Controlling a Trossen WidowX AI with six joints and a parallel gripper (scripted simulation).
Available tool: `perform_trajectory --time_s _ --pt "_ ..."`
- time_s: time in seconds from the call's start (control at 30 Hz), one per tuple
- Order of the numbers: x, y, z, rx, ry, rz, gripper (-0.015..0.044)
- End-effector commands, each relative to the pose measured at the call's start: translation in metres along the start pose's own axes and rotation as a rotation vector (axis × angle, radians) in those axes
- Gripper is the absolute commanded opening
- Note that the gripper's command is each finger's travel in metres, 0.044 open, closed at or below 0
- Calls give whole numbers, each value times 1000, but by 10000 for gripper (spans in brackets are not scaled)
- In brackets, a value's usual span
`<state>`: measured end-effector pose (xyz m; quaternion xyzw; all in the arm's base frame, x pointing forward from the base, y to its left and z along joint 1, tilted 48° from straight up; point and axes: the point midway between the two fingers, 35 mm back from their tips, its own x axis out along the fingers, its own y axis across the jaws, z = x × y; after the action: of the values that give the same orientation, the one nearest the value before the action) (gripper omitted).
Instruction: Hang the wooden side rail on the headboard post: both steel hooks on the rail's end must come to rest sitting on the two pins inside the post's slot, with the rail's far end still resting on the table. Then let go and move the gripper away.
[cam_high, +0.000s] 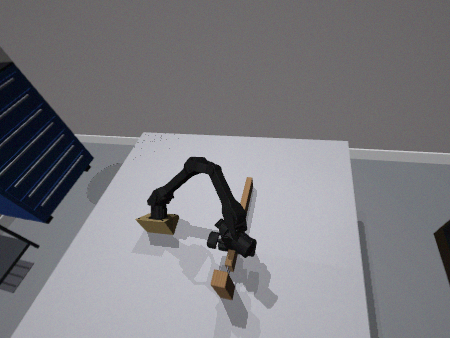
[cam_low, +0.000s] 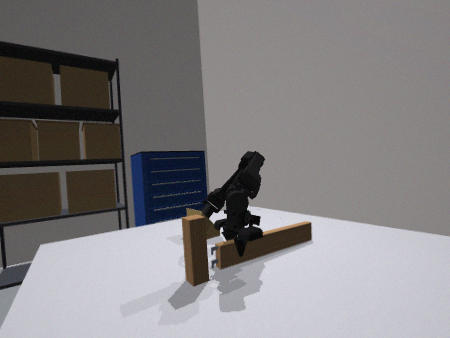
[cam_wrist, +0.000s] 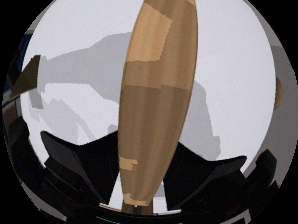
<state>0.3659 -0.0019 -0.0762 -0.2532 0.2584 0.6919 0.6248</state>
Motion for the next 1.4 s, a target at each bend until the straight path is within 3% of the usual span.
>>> perform_trajectory --time_s 0.0,1.37 --pt "-6 -3 -2 -10 5 -12 0" --pt "-12 -3 -2 -10 5 -12 0"
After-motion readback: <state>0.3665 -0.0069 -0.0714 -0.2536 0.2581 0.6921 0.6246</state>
